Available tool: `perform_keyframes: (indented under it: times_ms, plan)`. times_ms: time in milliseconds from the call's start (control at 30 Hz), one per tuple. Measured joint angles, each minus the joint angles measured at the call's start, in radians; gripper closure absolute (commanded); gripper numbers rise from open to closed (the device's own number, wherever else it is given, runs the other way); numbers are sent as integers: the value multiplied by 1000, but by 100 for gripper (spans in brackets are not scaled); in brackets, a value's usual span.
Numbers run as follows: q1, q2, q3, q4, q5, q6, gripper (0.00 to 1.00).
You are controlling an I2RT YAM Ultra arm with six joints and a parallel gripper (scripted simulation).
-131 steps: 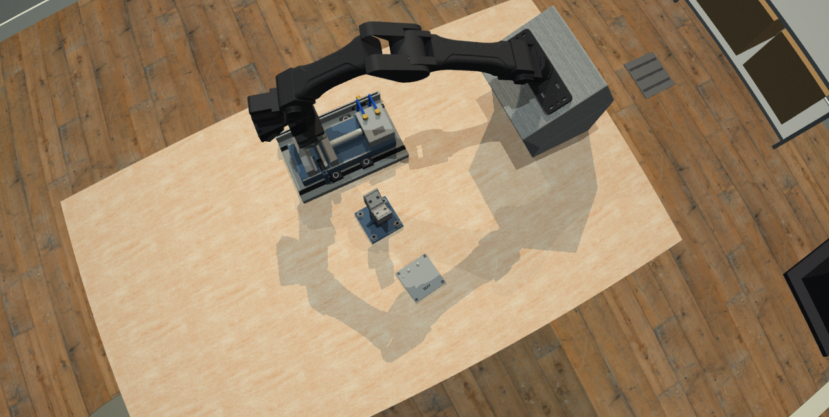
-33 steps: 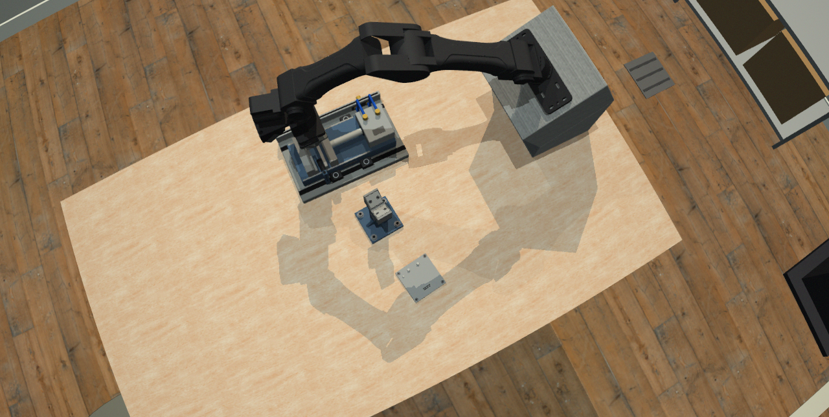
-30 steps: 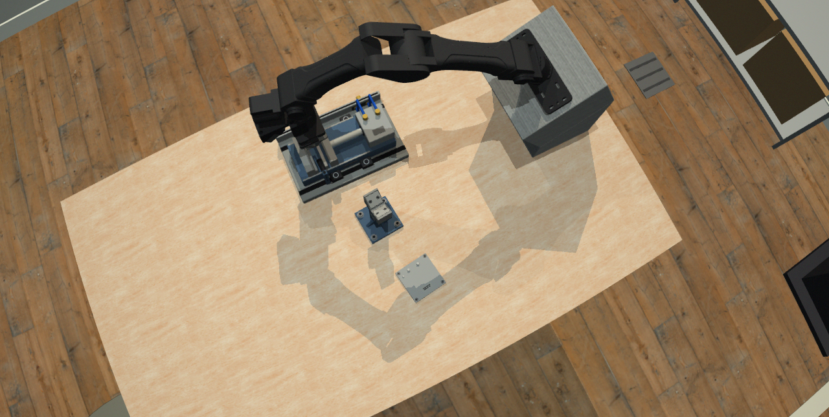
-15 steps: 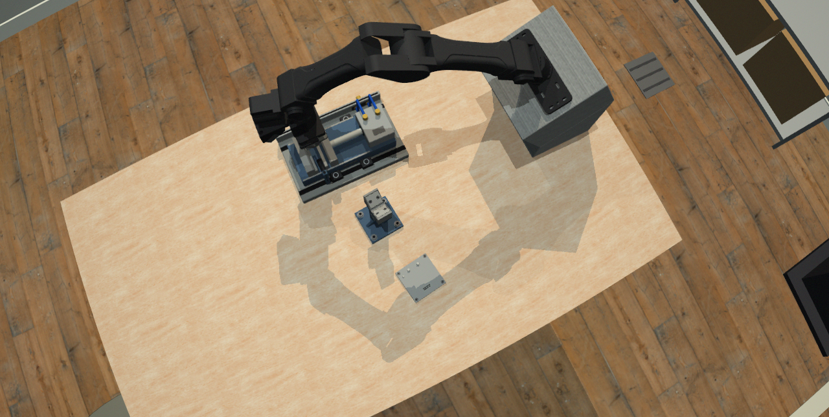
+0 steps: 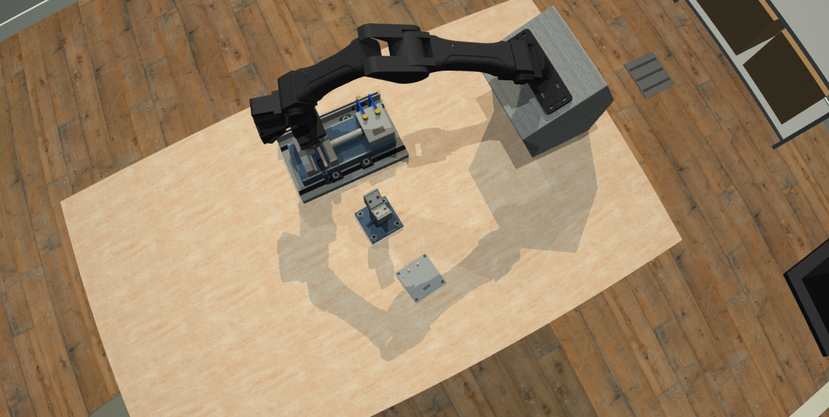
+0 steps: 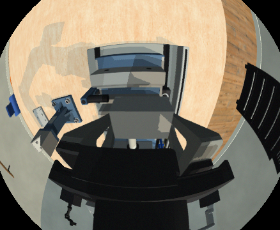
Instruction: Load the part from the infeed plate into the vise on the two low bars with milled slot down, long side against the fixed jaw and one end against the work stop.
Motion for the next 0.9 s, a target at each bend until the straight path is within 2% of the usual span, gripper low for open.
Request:
perform_keyframes:
  times_ms: [900]
  plan:
    - [7, 33, -3, 35, 3, 5, 100]
